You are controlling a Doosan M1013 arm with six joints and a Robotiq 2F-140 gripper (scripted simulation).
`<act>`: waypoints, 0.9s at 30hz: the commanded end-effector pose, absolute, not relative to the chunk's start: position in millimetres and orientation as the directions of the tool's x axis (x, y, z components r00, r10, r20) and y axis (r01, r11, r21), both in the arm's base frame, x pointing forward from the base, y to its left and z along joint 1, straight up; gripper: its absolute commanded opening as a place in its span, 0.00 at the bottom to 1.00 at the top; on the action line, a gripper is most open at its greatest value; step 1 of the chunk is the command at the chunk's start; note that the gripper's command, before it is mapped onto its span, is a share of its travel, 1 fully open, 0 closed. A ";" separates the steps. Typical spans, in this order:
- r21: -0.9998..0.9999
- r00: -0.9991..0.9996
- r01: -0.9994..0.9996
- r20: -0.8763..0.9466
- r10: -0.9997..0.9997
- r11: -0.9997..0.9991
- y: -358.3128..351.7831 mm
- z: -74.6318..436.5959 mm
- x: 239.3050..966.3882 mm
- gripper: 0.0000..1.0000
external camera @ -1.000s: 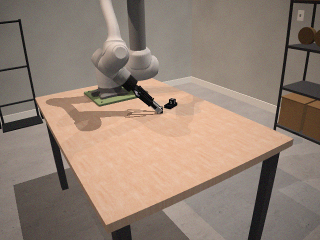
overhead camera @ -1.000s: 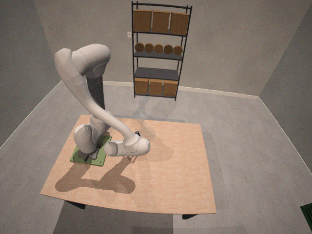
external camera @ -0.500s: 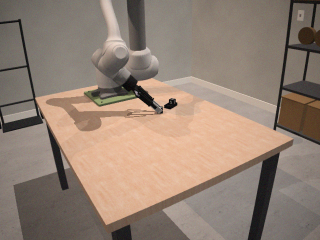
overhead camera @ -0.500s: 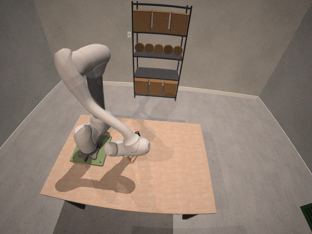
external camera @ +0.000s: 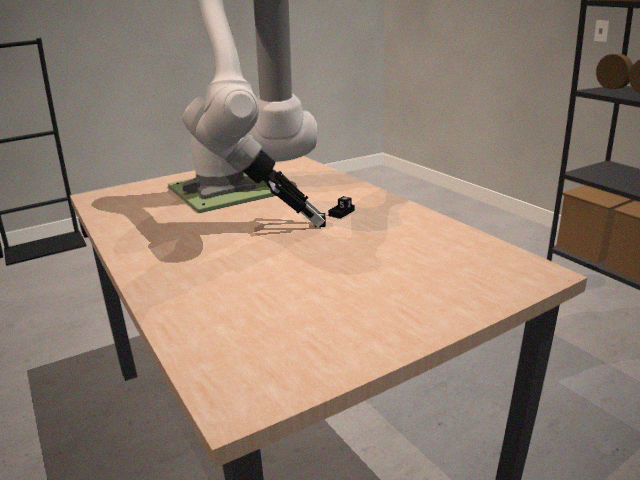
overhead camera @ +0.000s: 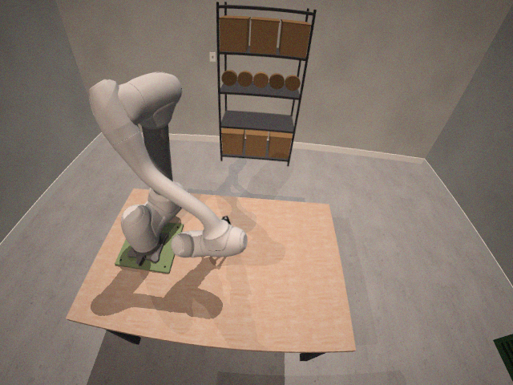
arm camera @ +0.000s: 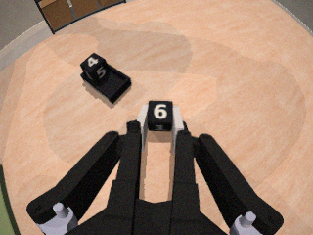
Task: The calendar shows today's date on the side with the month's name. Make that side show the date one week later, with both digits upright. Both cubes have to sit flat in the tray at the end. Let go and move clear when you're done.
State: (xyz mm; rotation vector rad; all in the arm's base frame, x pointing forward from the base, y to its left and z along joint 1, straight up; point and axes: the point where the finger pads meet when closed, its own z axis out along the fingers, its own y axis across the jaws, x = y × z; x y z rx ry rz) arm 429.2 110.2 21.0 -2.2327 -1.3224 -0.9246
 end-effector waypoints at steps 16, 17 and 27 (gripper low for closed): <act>0.005 0.339 0.876 0.705 0.623 -0.482 110.2 21.1 429.2 0.35; 0.005 0.339 0.876 0.705 0.623 -0.482 110.2 21.1 429.2 0.35; 0.005 0.339 0.876 0.705 0.623 -0.482 110.2 21.1 429.2 0.46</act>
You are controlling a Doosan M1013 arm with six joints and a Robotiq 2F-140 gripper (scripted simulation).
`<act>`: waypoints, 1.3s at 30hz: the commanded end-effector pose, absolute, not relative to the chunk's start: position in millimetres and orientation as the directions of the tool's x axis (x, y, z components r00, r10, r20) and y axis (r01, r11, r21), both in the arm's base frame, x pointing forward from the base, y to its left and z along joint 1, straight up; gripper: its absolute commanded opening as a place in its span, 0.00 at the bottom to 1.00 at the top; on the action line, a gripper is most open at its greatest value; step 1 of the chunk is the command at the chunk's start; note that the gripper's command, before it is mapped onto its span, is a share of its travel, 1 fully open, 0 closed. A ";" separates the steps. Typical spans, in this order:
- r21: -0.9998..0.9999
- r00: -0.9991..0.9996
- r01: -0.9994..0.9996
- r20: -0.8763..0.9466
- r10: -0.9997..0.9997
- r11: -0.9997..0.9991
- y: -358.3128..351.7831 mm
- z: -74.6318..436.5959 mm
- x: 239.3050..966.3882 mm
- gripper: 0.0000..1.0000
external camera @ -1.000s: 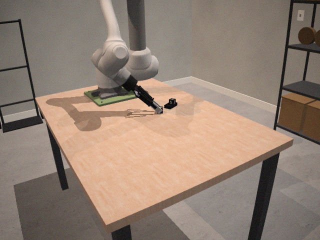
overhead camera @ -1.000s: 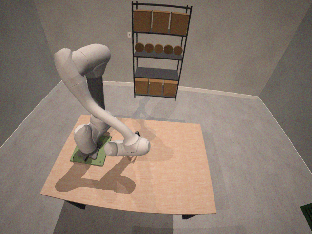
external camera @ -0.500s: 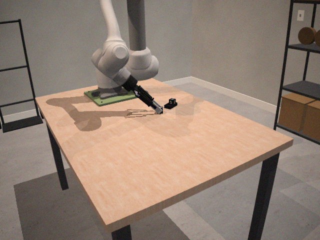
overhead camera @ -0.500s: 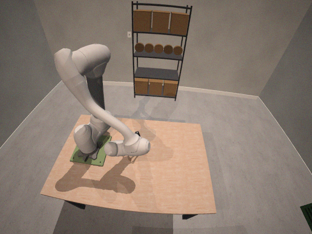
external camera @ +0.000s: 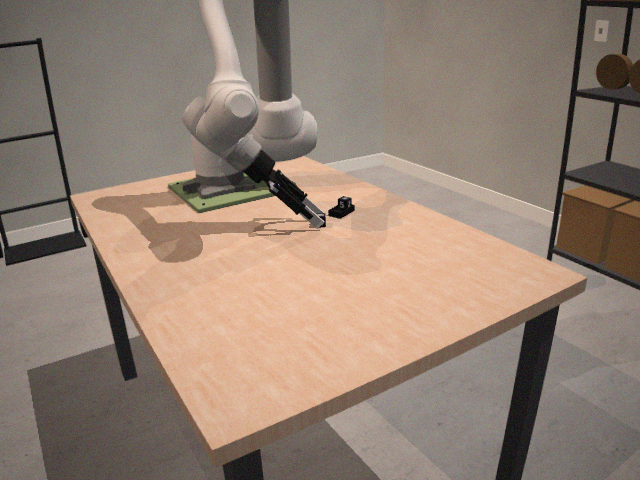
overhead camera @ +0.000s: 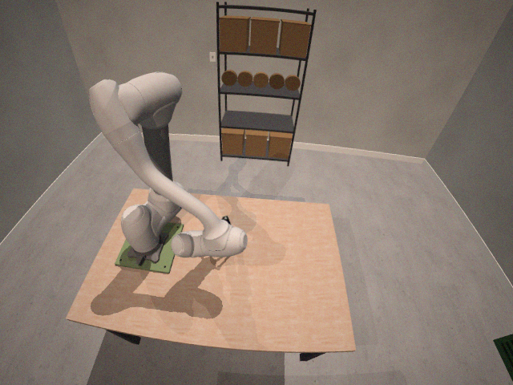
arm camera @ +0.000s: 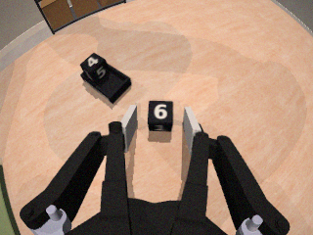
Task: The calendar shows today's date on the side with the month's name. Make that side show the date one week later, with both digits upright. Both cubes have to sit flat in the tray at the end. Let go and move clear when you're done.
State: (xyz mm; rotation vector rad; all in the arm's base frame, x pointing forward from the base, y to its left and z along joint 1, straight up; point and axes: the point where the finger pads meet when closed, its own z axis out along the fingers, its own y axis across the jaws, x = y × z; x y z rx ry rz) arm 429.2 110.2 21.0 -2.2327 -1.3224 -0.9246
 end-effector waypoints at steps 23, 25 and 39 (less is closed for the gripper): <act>0.005 0.339 0.876 0.705 0.623 -0.482 110.3 37.4 429.2 0.46; 0.005 0.339 0.876 0.705 0.623 -0.482 110.3 43.6 429.1 0.46; 0.005 0.339 0.876 0.705 0.623 -0.482 110.5 82.5 429.0 0.46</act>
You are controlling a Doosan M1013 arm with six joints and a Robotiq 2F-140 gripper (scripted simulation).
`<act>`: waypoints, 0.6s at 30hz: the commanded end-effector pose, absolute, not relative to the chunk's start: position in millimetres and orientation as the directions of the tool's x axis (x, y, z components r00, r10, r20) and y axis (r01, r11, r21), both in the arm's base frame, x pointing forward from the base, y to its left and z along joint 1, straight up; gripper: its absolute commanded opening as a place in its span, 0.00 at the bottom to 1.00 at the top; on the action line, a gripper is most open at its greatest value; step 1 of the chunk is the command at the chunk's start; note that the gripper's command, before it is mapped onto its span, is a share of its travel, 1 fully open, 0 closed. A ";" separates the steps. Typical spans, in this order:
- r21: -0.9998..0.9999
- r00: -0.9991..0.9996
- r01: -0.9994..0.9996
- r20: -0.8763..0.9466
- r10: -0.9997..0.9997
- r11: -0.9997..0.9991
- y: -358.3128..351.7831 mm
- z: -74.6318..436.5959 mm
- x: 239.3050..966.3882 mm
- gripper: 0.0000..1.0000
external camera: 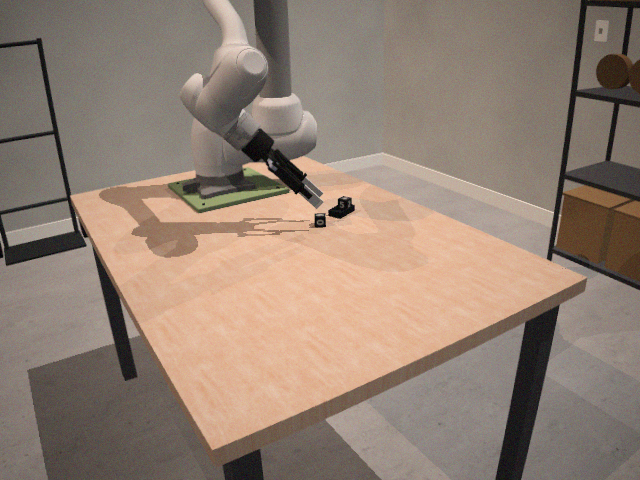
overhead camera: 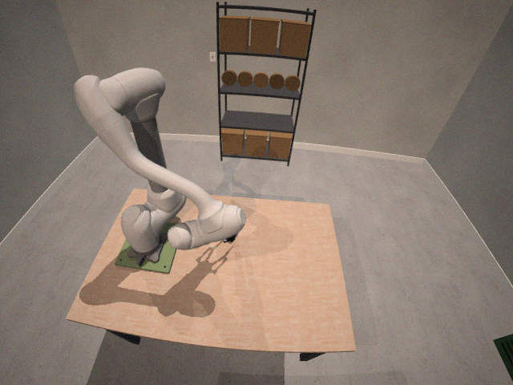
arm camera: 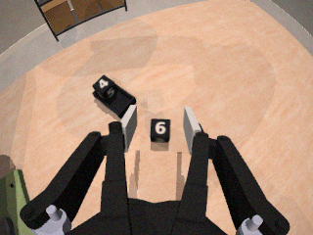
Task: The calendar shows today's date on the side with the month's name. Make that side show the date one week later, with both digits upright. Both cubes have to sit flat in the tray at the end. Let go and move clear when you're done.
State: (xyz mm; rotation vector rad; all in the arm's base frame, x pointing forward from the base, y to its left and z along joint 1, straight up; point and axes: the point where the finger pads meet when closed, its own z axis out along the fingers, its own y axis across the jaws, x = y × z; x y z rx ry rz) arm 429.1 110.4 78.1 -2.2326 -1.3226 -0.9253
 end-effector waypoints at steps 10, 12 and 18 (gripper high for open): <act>0.004 0.339 0.876 0.705 0.623 -0.482 110.5 90.4 429.0 0.46; 0.001 0.343 0.877 0.698 0.629 -0.480 111.0 89.9 428.3 0.46; -0.016 0.371 0.882 0.642 0.671 -0.472 113.5 87.2 424.6 0.46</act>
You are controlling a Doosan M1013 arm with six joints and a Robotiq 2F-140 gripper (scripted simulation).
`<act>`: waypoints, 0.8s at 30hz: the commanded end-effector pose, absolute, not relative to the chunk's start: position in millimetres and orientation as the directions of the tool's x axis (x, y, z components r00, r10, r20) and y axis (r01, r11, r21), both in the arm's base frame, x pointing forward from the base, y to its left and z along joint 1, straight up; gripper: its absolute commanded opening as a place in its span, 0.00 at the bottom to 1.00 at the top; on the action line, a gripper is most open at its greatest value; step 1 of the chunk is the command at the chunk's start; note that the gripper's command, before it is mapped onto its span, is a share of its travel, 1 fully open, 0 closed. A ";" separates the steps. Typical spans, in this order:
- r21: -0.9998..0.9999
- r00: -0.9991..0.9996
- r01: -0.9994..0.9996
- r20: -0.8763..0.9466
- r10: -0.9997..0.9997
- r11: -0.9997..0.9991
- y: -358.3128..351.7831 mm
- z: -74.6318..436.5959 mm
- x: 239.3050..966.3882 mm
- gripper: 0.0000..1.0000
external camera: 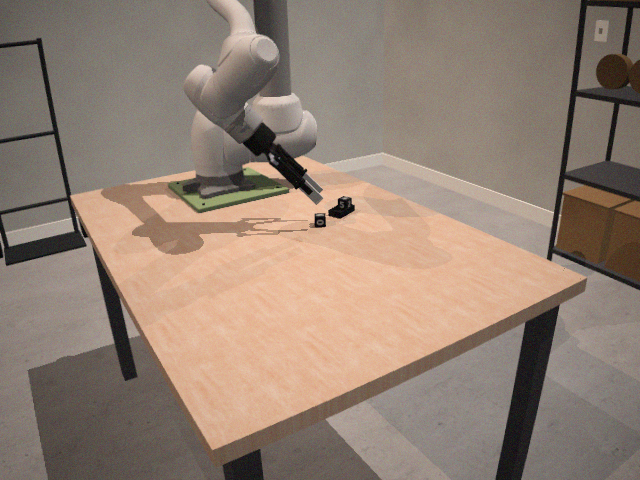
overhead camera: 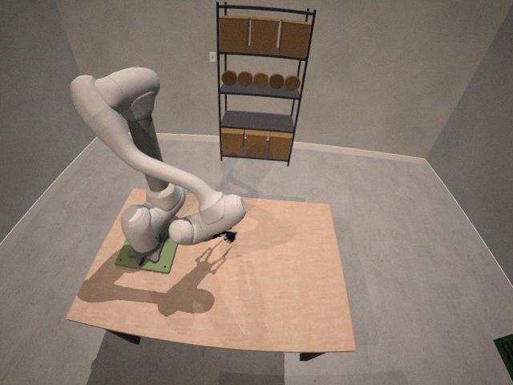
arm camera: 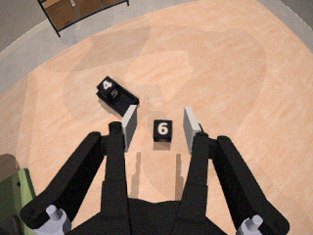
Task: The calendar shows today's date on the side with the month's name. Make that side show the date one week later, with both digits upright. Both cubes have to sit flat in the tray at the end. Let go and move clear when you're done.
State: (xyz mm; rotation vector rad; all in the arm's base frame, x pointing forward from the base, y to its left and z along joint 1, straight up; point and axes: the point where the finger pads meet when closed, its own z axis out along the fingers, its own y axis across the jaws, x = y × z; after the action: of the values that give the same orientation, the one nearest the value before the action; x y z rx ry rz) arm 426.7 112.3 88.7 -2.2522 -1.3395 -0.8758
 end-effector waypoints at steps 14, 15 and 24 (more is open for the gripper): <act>0.005 0.416 0.876 0.497 0.761 -0.482 115.5 94.7 431.7 0.46; 0.004 0.417 0.876 0.496 0.762 -0.482 115.7 94.7 431.6 0.46; -0.018 0.450 0.880 0.351 0.821 -0.474 119.3 92.5 427.7 0.46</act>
State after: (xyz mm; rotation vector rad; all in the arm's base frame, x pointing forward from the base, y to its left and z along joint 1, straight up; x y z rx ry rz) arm 428.4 118.3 92.8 -2.4582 -1.4668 -0.5297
